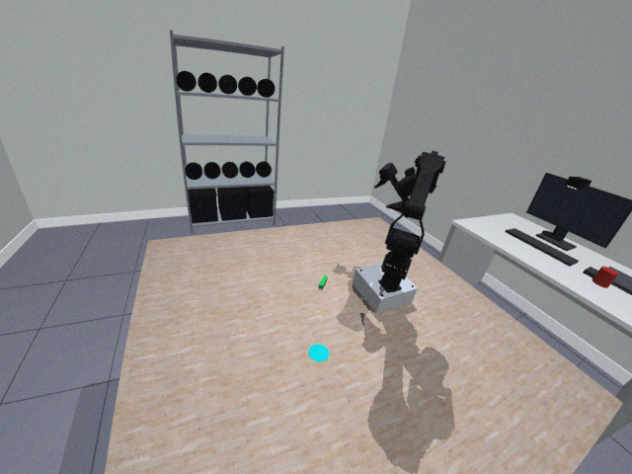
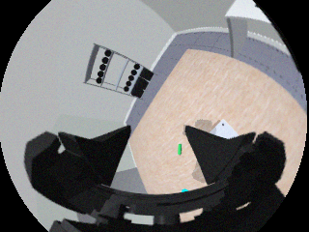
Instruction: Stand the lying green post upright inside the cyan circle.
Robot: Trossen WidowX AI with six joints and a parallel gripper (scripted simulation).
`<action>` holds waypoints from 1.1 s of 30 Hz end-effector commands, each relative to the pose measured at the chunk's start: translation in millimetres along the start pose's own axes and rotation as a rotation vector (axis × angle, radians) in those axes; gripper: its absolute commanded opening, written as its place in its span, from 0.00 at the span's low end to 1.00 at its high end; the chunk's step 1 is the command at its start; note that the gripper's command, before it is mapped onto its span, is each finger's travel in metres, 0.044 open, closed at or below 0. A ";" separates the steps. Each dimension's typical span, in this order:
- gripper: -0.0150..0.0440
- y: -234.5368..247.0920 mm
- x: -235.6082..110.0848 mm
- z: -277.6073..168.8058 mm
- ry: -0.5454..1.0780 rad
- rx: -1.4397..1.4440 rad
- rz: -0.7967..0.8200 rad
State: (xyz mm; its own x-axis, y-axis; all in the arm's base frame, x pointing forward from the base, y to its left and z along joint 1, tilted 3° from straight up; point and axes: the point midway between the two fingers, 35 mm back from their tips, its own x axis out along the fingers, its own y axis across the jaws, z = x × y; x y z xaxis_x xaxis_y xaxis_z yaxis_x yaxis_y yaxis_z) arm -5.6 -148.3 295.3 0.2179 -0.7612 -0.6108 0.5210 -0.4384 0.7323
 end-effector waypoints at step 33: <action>0.65 -4.6 129.5 -95.4 0.828 -1.685 0.188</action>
State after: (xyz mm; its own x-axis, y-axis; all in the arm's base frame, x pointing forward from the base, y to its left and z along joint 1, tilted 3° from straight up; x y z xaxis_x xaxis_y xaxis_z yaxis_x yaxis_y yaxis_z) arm 83.7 -200.1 198.3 0.4136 -0.1801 -0.8925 0.6326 0.7619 0.1393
